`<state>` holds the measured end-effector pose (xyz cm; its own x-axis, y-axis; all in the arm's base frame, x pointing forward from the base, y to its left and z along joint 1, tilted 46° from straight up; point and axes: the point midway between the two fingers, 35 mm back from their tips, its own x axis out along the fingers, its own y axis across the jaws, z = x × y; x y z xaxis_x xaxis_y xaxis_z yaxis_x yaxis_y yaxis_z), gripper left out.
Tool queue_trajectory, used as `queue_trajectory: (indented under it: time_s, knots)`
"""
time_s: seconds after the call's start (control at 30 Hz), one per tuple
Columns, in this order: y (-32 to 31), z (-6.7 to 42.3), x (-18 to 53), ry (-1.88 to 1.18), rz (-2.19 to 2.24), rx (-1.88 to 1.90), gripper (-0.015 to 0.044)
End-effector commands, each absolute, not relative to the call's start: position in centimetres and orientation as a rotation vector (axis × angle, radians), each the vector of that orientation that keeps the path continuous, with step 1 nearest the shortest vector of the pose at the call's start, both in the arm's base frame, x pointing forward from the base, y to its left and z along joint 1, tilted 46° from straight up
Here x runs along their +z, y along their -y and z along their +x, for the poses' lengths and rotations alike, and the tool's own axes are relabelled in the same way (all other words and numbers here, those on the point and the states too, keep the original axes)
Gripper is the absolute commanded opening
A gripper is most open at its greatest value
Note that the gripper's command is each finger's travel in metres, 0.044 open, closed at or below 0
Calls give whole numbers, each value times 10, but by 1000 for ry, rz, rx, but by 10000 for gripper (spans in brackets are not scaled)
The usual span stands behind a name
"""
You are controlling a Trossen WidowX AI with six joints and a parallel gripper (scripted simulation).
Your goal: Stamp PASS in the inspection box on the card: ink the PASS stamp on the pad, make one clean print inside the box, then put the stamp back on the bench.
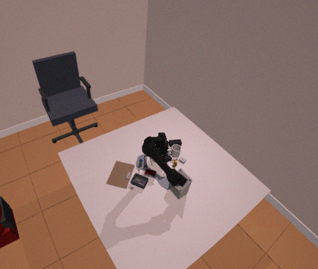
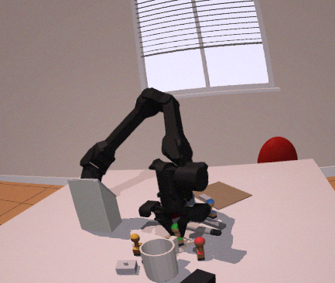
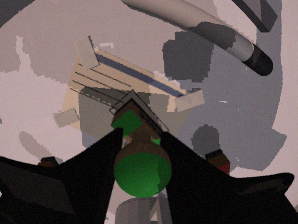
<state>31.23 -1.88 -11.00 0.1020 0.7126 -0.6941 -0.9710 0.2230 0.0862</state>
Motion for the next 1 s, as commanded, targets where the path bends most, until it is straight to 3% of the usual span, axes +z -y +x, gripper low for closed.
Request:
queue_trajectory:
  time_s: [0.0, 0.97]
  knots:
    - [18, 312, -111, -707, -440, 1303, 0]
    - [15, 313, -113, -706, -440, 1303, 0]
